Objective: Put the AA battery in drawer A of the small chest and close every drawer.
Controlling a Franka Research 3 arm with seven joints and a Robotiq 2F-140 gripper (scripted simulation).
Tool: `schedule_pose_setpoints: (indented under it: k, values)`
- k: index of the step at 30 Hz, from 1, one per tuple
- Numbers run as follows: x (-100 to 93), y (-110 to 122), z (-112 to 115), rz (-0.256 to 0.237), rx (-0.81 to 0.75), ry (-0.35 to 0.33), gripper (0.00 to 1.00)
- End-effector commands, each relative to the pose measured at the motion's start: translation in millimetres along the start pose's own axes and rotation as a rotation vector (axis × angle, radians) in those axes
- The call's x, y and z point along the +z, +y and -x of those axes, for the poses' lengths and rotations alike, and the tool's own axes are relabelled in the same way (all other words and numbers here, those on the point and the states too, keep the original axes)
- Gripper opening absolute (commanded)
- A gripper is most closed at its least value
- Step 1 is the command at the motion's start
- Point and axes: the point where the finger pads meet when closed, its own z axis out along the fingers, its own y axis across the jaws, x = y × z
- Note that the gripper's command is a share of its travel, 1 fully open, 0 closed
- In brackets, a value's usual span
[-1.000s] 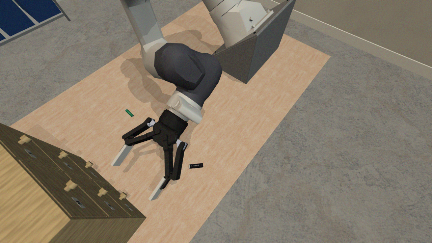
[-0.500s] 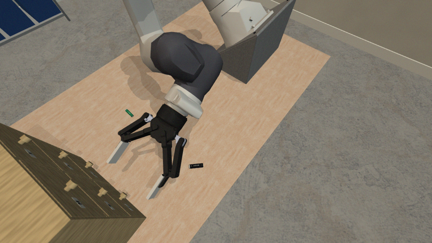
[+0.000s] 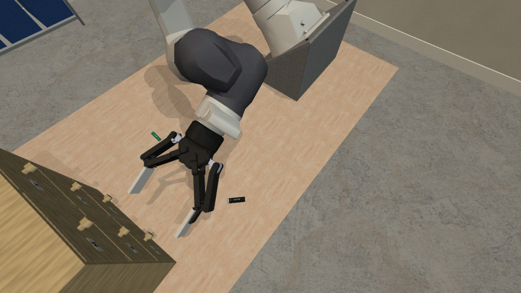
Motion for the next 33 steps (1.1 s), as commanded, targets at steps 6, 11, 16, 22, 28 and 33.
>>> schedule_pose_setpoints:
  k: [6, 11, 16, 22, 28, 33]
  values:
    - [-19.4, -3, -3, -0.002, -0.039, -0.176, 1.0]
    - [-27.5, -3, -6, -0.001, -0.039, -0.25, 1.0]
    - [-38.9, -3, -10, 0.001, -0.039, -0.353, 1.0]
    - [-52.6, -3, -16, 0.003, -0.039, -0.48, 1.0]
    - [-64.4, -4, -21, 0.005, -0.039, -0.589, 1.0]
    - [-79.5, -4, -26, 0.008, -0.039, -0.728, 1.0]
